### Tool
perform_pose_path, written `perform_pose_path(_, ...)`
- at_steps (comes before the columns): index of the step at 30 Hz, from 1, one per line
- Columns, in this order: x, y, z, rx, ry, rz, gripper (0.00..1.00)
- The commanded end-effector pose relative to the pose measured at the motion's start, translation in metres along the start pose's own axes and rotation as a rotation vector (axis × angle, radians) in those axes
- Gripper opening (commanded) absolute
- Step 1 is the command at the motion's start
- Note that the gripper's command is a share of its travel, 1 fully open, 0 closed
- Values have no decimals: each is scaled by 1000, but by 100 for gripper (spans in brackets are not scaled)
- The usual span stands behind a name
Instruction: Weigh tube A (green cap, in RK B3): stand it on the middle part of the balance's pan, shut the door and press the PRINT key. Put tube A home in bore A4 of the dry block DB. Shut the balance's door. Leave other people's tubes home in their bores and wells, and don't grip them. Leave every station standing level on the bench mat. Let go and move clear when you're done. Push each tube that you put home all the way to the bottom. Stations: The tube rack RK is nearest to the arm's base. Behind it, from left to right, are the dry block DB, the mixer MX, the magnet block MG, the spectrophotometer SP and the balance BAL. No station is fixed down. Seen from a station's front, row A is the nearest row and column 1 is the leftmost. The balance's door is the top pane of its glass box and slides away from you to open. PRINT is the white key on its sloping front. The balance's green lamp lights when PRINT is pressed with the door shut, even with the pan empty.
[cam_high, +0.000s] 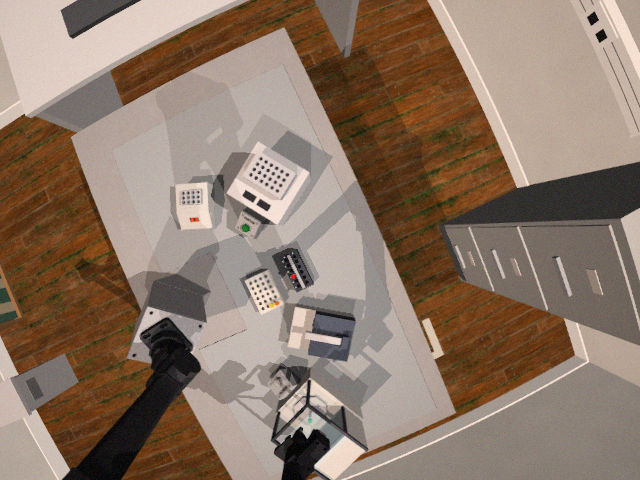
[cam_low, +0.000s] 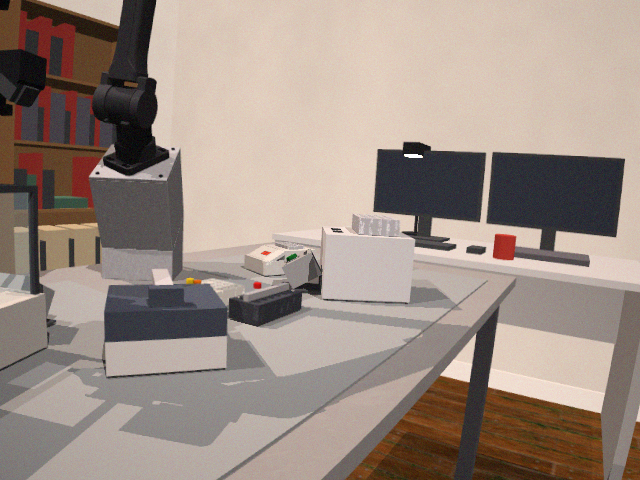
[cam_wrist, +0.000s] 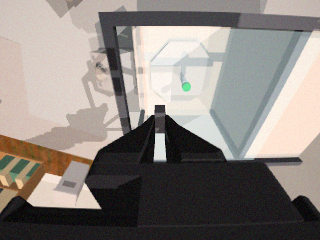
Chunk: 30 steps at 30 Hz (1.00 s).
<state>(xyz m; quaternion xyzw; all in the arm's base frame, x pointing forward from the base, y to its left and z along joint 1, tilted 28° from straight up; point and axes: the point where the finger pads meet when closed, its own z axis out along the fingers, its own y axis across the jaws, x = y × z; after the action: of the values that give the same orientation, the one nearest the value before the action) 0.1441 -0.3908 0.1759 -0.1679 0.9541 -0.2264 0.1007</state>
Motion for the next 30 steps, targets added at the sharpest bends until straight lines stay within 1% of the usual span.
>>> perform_pose_path(1, -2, 2, -7, 19, -7, -2, 6)
perform_pose_path(22, -1, 21, -6, 18, -6, -5, 6)
perform_pose_path(24, -2, 24, -6, 4, -7, -3, 6)
perform_pose_path(30, -2, 25, -6, 4, -7, -3, 6)
